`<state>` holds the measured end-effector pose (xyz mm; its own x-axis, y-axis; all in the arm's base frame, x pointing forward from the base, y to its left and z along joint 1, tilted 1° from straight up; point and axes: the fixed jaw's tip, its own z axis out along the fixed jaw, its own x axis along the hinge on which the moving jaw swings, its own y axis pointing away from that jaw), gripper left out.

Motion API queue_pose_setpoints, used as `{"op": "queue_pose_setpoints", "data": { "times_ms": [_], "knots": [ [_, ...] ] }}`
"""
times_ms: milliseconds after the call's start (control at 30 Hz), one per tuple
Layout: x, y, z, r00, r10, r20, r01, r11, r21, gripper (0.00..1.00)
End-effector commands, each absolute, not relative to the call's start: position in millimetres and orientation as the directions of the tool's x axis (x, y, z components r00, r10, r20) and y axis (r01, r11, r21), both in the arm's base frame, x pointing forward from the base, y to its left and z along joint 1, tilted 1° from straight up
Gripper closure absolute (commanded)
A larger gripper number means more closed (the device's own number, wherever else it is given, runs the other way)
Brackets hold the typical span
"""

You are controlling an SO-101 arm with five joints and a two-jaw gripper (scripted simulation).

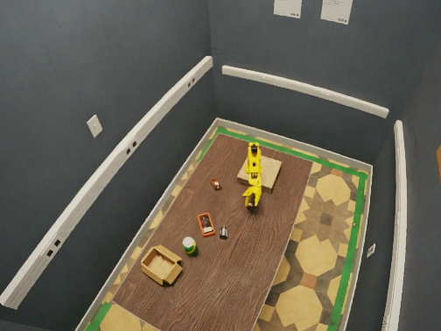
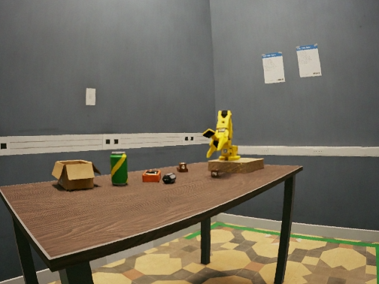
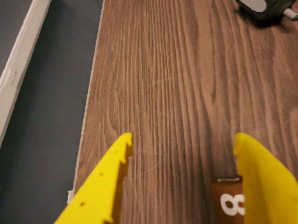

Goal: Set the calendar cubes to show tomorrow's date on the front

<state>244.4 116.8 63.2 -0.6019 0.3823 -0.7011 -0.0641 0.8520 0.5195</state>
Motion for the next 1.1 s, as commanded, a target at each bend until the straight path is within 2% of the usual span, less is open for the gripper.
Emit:
{"op": "queue_pose_setpoints", "data": {
  "times_ms": [0,700,1067],
  "knots": [
    [240.7,117.4,74.8,-0.708,0.244,-0.663,-0.076,0.907,0.415,0.65],
    [232.8,114.5,84.8,-0.772,0.107,-0.626,-0.112,0.947,0.300,0.65],
    [228.2,112.1,67.8,-0.823,0.068,-0.564,-0.099,0.961,0.260,0.65]
  ]
}}
